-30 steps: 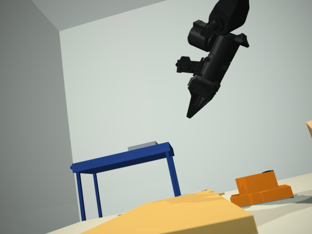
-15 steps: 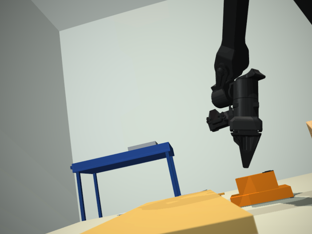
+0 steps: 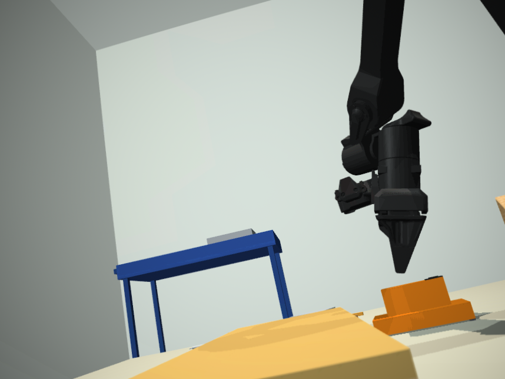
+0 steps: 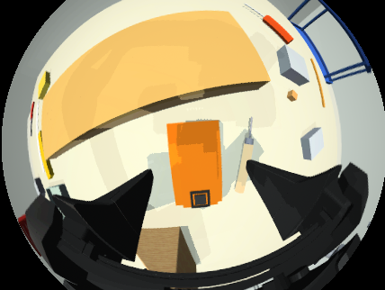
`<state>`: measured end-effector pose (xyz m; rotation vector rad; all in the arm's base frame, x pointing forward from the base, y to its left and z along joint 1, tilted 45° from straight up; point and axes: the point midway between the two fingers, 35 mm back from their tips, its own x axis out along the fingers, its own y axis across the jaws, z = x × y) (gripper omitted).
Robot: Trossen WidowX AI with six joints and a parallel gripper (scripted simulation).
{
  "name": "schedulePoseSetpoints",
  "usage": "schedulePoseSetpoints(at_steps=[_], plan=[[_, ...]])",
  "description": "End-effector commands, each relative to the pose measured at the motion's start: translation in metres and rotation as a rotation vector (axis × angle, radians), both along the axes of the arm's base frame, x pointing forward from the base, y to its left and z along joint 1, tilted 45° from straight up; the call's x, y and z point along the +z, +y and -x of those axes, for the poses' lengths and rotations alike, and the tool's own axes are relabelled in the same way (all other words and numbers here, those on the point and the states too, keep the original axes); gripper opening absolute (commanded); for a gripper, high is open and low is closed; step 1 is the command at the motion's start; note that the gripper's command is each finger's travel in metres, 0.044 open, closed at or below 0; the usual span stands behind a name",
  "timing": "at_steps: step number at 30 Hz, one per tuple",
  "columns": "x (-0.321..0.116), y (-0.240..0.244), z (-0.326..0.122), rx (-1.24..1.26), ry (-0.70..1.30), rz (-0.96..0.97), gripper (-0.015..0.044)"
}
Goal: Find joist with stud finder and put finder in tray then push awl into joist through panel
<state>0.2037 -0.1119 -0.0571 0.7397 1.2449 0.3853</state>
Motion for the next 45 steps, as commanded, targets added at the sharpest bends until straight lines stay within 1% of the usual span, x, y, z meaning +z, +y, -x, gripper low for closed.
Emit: schedulePoseSetpoints(at_steps=[1, 30, 34, 45], plan=[[-0.003, 0.004, 0.0, -0.003, 0.0, -0.004, 0.044], [-0.033, 0.035, -0.001, -0.003, -0.001, -0.006, 0.044], [-0.033, 0.035, -0.001, -0.003, -0.001, -0.006, 0.0335], [-0.033, 0.035, -0.001, -0.003, -0.001, -0.006, 0.0262]])
